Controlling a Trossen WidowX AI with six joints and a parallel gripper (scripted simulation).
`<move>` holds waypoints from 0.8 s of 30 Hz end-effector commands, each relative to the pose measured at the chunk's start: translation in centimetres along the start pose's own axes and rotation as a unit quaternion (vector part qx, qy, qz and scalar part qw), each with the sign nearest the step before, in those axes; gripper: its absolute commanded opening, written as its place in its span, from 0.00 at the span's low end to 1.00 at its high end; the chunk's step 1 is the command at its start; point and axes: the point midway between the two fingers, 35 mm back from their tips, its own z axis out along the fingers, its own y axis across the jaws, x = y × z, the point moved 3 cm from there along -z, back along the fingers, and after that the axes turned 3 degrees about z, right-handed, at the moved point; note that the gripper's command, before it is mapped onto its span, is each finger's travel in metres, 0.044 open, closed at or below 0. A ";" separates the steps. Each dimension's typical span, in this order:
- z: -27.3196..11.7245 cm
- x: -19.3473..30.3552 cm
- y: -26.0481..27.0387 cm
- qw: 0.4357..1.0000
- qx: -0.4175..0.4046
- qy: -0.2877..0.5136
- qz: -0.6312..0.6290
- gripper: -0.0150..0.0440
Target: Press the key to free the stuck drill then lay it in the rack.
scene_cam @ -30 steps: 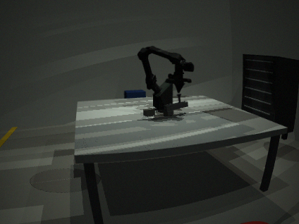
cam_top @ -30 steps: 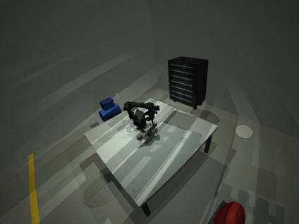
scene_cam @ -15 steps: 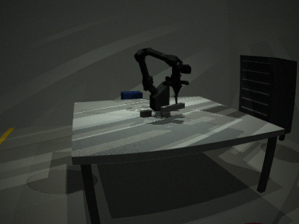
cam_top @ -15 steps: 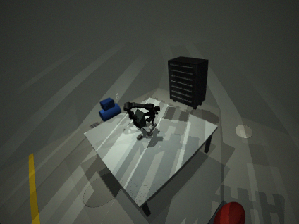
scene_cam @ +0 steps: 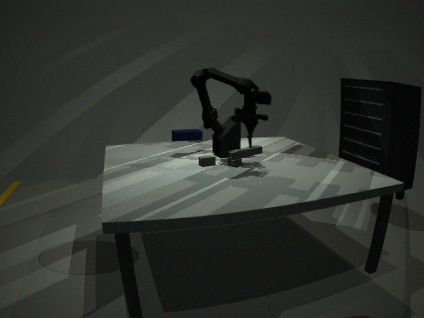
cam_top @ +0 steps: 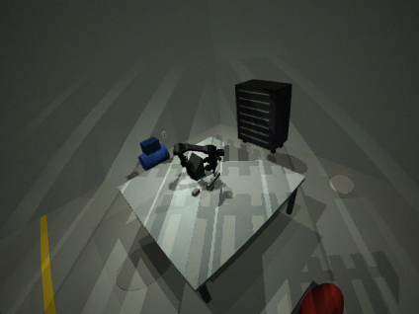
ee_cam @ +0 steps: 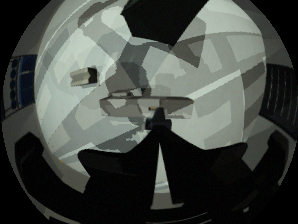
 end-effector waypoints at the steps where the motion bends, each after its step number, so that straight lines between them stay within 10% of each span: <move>1: 0.2 -0.3 0.2 1.000 -0.004 -0.004 -0.002 0.25; 24: 0.1 -1.0 0.1 1.000 -0.004 -0.004 -0.003 0.25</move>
